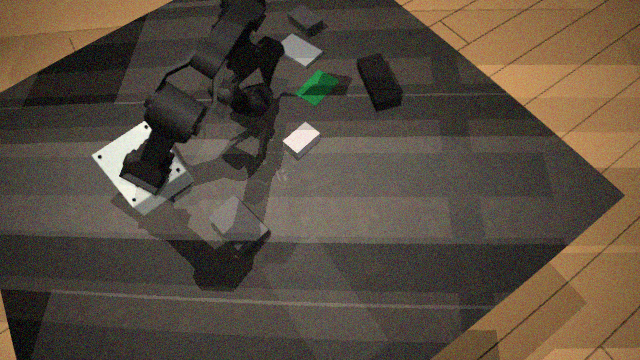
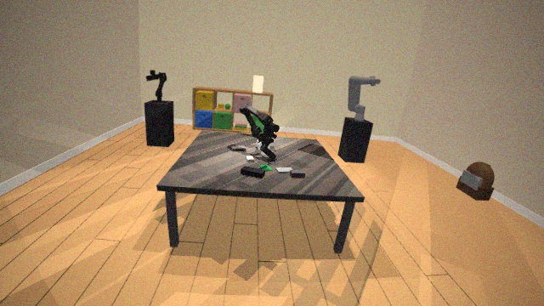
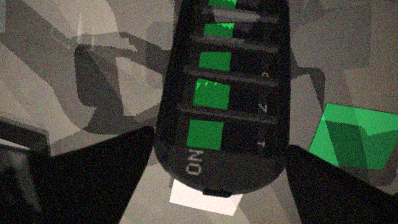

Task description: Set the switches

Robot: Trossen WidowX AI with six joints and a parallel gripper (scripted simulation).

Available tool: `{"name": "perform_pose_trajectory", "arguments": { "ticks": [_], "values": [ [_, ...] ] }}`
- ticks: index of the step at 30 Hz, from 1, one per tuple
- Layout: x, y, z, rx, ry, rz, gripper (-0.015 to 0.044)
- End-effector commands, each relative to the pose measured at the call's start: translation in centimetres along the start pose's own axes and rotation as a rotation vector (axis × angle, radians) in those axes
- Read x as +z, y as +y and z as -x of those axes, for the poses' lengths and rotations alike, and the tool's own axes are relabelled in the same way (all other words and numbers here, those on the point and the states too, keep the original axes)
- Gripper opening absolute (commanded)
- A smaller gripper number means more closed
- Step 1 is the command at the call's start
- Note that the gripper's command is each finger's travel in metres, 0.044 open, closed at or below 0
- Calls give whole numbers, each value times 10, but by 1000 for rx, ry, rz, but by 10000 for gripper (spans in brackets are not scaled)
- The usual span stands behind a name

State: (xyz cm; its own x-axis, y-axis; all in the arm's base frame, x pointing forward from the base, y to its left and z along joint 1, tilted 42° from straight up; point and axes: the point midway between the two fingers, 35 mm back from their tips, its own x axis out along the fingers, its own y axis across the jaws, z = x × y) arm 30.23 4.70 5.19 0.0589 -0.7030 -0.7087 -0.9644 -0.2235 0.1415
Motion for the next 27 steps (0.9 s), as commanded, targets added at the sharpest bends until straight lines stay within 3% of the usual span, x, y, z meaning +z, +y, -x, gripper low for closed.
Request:
{"name": "perform_pose_trajectory", "arguments": {
  "ticks": [1,27],
  "values": [
    [4,-1,3,-6,5,0,336],
    [22,0,13,-6,51,0,336]
  ]
}}
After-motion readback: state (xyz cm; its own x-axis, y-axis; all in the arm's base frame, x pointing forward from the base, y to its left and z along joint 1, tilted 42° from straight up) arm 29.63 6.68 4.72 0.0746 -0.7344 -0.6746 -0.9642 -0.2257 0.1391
